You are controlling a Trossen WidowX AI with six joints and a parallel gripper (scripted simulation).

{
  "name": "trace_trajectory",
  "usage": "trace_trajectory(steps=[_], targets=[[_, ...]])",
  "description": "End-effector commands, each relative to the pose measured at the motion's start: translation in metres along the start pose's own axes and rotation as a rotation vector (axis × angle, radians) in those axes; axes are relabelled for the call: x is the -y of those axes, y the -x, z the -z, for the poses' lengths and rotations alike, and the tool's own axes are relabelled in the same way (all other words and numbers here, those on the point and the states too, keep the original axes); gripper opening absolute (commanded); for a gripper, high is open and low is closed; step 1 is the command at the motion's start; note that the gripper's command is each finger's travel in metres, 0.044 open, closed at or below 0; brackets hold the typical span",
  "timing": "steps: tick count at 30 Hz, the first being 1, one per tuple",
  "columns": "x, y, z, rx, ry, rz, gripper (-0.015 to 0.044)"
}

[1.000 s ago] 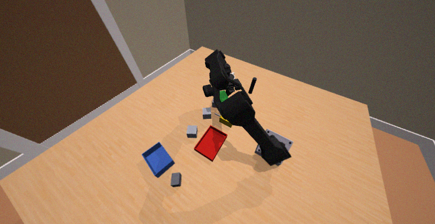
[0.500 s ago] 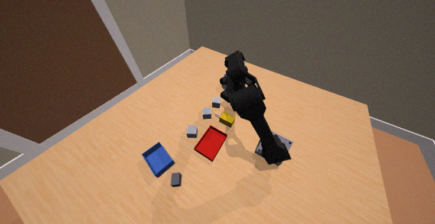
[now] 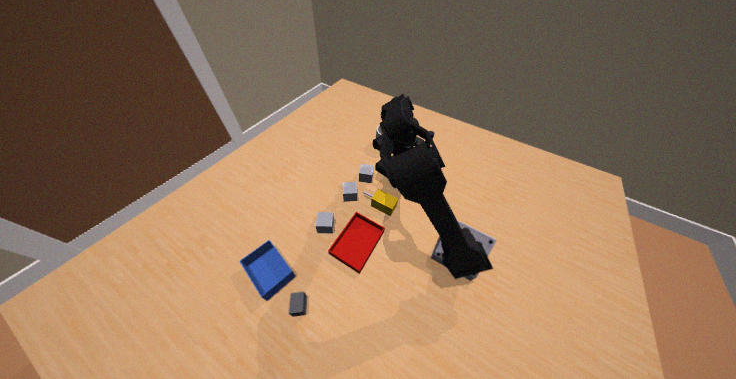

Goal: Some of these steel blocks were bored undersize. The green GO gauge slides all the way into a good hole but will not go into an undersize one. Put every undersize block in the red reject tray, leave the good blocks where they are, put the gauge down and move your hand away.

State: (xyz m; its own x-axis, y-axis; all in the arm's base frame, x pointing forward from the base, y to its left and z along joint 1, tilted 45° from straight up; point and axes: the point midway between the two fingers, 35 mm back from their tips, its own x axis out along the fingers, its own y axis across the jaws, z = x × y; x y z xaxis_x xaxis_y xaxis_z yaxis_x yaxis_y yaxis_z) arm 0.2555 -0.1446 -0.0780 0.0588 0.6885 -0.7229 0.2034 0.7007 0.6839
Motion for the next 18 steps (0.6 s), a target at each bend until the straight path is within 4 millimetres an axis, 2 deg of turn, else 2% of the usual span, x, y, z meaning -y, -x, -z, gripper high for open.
trace_trajectory(steps=[1, 18], targets=[[0.000, -0.008, -0.001, 0.008, -0.002, 0.000, 0.0000], [-0.001, -0.042, 0.000, 0.008, -0.002, -0.003, 0.0000]])
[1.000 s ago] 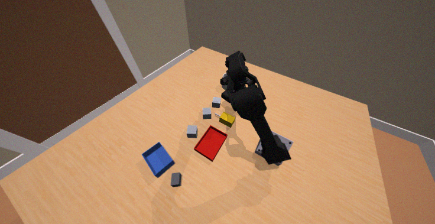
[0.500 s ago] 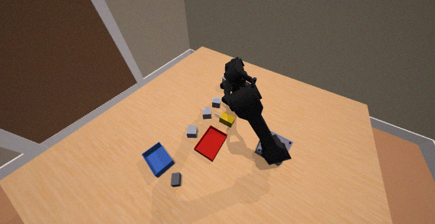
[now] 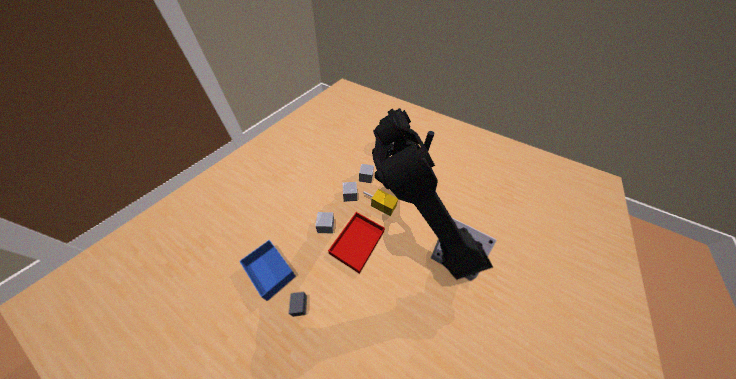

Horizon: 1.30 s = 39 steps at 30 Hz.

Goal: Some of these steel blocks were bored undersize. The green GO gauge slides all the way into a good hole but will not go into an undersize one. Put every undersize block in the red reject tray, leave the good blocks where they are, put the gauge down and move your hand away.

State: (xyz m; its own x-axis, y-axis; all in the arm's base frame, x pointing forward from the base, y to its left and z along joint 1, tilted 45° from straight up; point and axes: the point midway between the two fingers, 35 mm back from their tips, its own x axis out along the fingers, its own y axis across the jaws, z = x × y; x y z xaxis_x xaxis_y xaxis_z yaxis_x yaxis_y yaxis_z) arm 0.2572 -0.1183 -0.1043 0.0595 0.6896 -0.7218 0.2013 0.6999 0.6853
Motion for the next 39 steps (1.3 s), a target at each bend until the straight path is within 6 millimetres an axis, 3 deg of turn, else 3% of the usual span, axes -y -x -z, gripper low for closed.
trace_trajectory(steps=[1, 13, 25, 27, 30, 31, 36, 37, 39], targets=[[0.000, -0.005, 0.000, 0.007, -0.004, -0.001, 0.0000], [0.000, -0.020, 0.000, 0.007, -0.003, -0.002, 0.0000], [0.000, -0.017, 0.001, 0.000, 0.000, -0.001, 0.0315], [0.000, -0.004, -0.001, 0.002, -0.001, 0.000, 0.0368], [0.001, 0.047, -0.001, 0.006, -0.004, 0.002, 0.0440], [0.001, 0.056, 0.000, 0.007, -0.004, 0.002, 0.0440], [0.001, 0.060, 0.000, 0.007, -0.004, 0.002, 0.0440], [0.003, 0.053, -0.003, 0.025, -0.006, 0.008, 0.0440], [0.001, 0.054, -0.008, 0.025, -0.056, 0.007, 0.0387]])
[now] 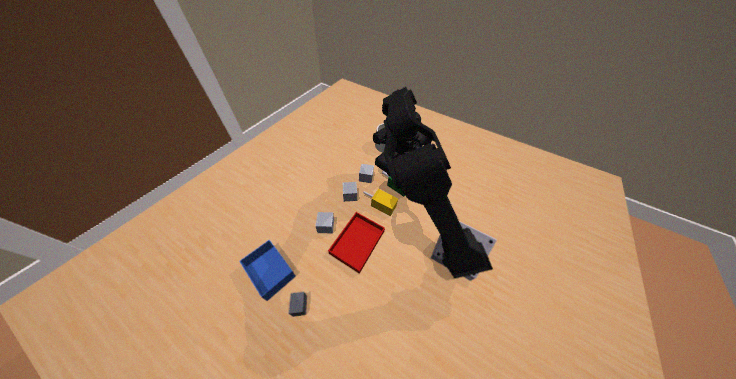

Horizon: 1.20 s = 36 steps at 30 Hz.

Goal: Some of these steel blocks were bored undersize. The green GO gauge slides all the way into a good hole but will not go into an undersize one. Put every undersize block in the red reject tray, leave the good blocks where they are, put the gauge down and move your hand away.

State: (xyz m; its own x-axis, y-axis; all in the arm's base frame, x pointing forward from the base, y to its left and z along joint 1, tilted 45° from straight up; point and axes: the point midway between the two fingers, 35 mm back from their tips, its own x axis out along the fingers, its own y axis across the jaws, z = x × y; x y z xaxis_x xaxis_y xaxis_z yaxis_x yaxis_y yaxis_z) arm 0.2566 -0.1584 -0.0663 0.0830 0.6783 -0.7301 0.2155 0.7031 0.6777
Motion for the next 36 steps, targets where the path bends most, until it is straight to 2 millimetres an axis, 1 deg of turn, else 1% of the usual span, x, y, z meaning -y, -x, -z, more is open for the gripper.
trace_trajectory(steps=[1, 2, 3, 11, 13, 26, 36], targets=[[-0.003, 0.000, -0.011, -0.002, -0.105, -0.001, 0.0361], [-0.006, 0.001, -0.019, -0.003, -0.185, -0.001, 0.0335], [-0.009, 0.002, -0.026, -0.003, -0.265, -0.001, 0.0325], [-0.043, 0.004, -0.083, -0.016, -0.901, -0.002, 0.0325], [-0.050, 0.004, -0.091, -0.019, -1.001, -0.002, 0.0325], [-0.048, 0.003, -0.092, -0.019, -1.014, -0.002, 0.0325], [-0.048, -0.012, -0.093, -0.019, -1.014, -0.002, 0.0325]])
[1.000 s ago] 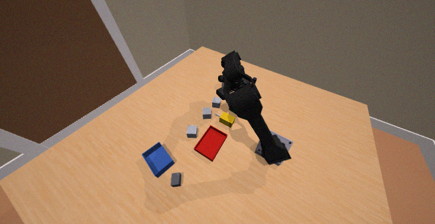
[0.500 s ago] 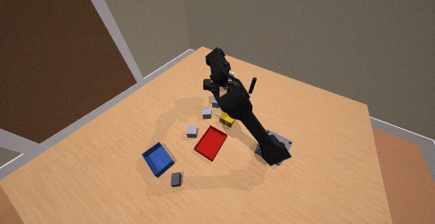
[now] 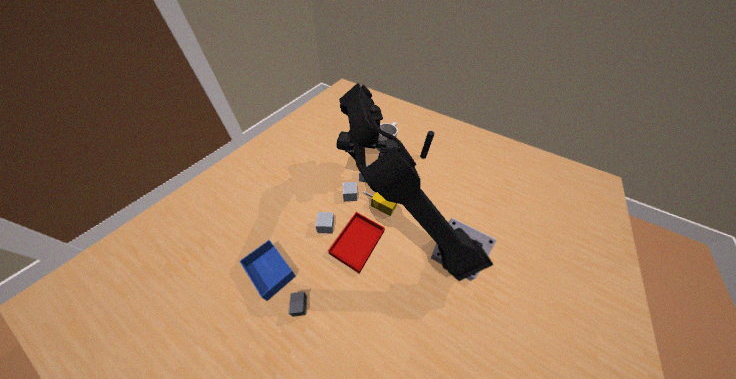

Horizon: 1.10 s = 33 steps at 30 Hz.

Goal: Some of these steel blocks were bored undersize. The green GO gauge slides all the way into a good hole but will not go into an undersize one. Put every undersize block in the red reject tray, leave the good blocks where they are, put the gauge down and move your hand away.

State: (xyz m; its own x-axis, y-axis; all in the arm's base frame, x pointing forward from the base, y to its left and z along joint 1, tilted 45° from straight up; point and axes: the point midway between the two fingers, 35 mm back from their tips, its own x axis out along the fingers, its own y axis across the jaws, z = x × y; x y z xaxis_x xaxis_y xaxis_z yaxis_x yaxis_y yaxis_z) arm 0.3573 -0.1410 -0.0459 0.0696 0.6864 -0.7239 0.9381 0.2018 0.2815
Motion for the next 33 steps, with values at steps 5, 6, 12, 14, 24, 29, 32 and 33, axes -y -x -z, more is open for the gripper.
trace_trajectory(steps=[5, 6, 12, 14, 24, 29, 32, 33], targets=[[-0.001, -0.015, 0.000, -0.002, -0.007, -0.002, 0.0325], [-0.001, -0.016, 0.000, -0.002, -0.007, -0.003, 0.0325], [-0.002, -0.026, 0.000, -0.003, -0.007, -0.003, 0.0325], [-0.002, -0.030, 0.000, -0.003, -0.007, -0.003, 0.0325], [-0.002, -0.046, 0.001, -0.004, -0.007, -0.003, 0.0325], [-0.002, -0.055, 0.001, -0.004, -0.007, -0.004, 0.0325], [-0.002, -0.059, 0.002, -0.005, -0.007, -0.004, 0.0325], [-0.001, -0.061, 0.002, -0.005, -0.007, -0.004, 0.0325]])
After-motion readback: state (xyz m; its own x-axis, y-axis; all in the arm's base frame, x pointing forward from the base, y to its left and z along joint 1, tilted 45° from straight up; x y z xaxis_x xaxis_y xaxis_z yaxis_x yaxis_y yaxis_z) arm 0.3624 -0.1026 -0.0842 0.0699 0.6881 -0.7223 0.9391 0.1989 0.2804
